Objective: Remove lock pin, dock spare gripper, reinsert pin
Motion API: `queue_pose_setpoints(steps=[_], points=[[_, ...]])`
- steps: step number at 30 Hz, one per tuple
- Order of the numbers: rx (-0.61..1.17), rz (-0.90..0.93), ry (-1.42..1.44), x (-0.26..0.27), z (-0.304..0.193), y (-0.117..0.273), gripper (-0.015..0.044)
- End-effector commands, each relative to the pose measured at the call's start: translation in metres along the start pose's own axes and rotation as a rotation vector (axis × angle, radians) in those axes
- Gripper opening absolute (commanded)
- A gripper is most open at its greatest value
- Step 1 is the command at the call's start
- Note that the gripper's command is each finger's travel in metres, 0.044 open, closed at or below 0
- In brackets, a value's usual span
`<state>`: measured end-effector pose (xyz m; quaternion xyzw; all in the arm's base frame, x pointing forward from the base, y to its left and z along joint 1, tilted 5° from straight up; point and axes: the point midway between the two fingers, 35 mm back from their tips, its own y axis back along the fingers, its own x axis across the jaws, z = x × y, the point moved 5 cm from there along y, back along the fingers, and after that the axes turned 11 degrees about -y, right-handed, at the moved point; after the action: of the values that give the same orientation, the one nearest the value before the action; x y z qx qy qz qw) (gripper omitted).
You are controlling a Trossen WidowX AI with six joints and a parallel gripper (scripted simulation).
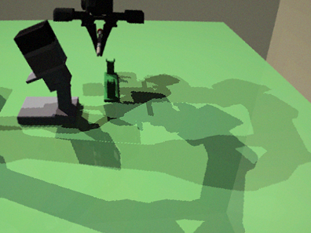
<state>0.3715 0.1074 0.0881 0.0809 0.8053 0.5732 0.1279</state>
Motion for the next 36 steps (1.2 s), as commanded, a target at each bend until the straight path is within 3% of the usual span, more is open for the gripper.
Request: queue_pose_setpoints(steps=[1,24,36], points=[[-0.012,-0.003,-0.008,0.011,-0.001,0.006,0.0],[-0.013,0.006,-0.019,0.074,-0.014,0.017,0.0],[-0.014,0.011,-0.02,0.078,-0.001,-0.032,0.0]])
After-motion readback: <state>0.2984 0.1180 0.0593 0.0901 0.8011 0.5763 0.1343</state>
